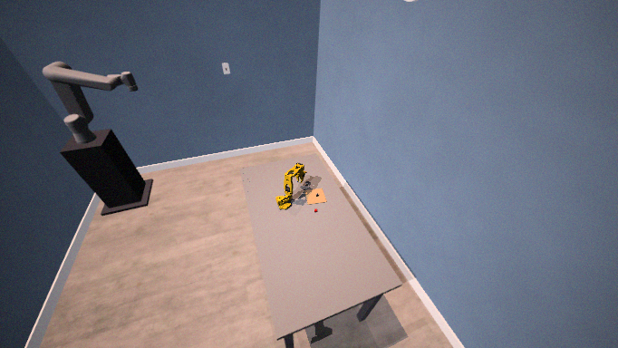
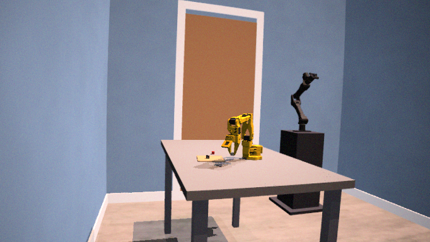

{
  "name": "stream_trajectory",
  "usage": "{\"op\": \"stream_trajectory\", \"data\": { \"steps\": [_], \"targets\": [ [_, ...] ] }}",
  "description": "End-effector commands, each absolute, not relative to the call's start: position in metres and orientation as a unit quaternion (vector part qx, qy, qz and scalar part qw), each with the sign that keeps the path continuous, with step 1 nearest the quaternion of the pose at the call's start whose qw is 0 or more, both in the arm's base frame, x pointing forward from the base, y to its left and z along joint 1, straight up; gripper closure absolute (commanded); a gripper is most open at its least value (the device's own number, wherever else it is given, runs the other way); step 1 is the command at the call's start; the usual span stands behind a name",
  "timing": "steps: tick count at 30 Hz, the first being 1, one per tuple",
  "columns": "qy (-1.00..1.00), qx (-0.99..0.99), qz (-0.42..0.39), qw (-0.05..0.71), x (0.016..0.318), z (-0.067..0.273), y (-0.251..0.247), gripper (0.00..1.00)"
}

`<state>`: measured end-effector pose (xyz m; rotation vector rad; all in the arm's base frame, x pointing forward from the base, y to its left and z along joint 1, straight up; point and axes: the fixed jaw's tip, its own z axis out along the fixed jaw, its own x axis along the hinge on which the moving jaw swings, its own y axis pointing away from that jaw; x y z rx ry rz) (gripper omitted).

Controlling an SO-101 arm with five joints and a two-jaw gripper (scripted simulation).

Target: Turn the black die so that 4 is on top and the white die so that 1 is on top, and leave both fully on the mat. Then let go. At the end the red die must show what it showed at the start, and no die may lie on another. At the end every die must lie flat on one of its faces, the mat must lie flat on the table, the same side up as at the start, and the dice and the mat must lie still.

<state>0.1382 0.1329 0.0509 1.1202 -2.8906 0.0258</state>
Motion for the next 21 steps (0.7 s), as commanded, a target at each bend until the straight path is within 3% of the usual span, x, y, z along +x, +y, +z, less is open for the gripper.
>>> {"op": "stream_trajectory", "data": {
  "steps": [1,10,21],
  "targets": [
    [-0.935,0.355,-0.005,-0.015,0.138,0.060,0.132,1.00],
    [-0.937,0.349,-0.005,-0.015,0.120,0.052,0.113,1.00],
    [-0.937,0.348,-0.005,-0.015,0.117,0.051,0.110,1.00]
  ]
}}
